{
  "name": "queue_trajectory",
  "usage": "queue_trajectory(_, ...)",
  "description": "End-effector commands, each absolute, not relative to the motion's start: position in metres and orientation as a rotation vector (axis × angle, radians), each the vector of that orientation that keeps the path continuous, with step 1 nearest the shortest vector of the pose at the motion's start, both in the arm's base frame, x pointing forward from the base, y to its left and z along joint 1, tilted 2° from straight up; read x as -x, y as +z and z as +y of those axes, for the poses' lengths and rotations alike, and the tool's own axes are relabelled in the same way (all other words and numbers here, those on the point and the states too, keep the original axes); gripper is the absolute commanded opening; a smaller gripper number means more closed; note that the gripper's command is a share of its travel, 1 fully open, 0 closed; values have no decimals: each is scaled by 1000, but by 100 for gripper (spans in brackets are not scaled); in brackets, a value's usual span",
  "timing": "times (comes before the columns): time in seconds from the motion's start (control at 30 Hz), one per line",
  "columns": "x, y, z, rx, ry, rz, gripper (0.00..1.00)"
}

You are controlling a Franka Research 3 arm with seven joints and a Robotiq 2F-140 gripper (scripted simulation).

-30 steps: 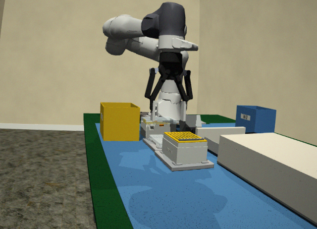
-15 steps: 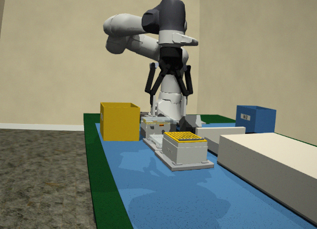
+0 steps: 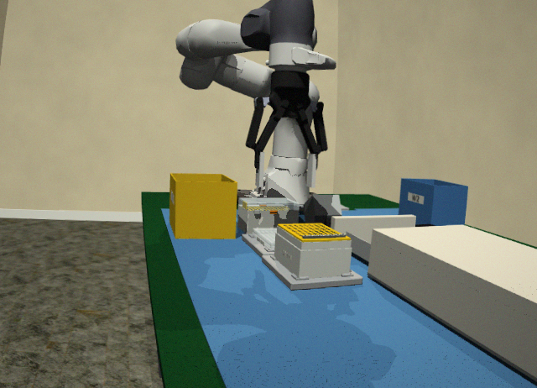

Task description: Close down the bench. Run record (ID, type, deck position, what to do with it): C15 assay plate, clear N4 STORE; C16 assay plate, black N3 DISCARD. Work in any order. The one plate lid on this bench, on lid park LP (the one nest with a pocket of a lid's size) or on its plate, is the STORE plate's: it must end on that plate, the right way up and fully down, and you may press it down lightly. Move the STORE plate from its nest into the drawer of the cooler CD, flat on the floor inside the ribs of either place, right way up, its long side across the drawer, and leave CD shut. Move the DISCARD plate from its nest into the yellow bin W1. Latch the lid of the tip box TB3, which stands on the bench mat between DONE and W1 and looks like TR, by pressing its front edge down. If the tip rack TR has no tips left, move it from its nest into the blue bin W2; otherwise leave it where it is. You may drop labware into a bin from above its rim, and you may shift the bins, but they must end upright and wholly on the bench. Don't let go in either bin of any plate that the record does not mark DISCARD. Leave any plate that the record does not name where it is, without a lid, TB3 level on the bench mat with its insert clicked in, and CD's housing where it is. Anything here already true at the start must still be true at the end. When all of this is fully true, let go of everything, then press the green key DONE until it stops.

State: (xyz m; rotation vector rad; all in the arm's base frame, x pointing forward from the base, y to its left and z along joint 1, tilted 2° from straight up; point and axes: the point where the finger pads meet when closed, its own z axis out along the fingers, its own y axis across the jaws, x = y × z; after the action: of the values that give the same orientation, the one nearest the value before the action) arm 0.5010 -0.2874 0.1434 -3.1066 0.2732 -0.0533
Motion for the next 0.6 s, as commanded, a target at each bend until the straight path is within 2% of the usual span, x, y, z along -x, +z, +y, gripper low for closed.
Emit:
queue_trajectory(0.0, -499, 149, -288, 3106, -45, 266, 66)
queue_trajectory(0.57, -498, 163, -289, 3106, -45, 266, 66)
